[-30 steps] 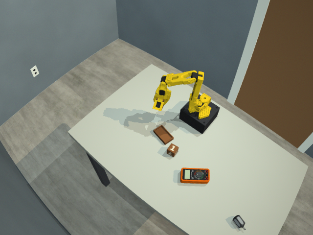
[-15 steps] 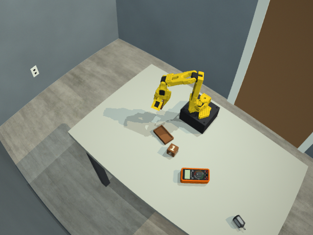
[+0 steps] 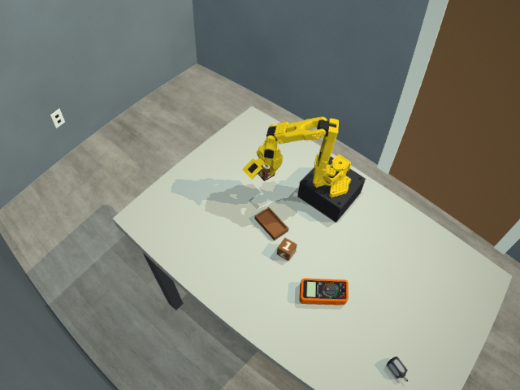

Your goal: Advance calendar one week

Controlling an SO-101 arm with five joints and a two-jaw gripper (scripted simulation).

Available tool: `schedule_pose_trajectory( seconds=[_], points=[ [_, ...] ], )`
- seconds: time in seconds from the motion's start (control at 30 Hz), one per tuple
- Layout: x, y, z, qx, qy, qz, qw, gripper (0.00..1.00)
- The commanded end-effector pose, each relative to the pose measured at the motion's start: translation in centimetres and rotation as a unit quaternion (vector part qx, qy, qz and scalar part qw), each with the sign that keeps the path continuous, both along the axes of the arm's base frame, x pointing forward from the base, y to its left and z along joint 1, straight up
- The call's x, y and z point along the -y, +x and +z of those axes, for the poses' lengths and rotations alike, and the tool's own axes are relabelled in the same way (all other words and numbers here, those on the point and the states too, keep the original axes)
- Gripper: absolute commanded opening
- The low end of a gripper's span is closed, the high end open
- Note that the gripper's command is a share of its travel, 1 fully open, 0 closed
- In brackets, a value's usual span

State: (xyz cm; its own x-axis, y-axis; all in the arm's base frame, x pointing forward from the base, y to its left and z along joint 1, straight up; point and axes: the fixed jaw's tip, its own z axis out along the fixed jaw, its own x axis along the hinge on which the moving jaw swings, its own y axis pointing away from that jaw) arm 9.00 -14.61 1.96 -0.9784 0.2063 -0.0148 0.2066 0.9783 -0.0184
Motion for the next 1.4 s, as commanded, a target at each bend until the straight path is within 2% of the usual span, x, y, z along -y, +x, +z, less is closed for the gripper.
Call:
schedule_pose_trajectory(
  seconds=[0.0,0.2,0.53,0.6,0.9,1.37],
  points=[
    [0.3,0.5,0.1,0.004,-0.002,-0.06,0.998,0.0],
    [0.4,0.9,0.1,0.007,-0.001,-0.164,0.986,0.0],
    [0.7,1.5,0.1,0.011,0.002,-0.324,0.946,0.0],
    [0.7,1.5,0.1,0.011,0.002,-0.324,0.946,0.0],
    [0.8,1.7,0.1,0.012,0.003,-0.385,0.923,0.0],
    [0.8,1.7,-0.1,0.012,0.003,-0.39,0.921,0.0]
  ],
)
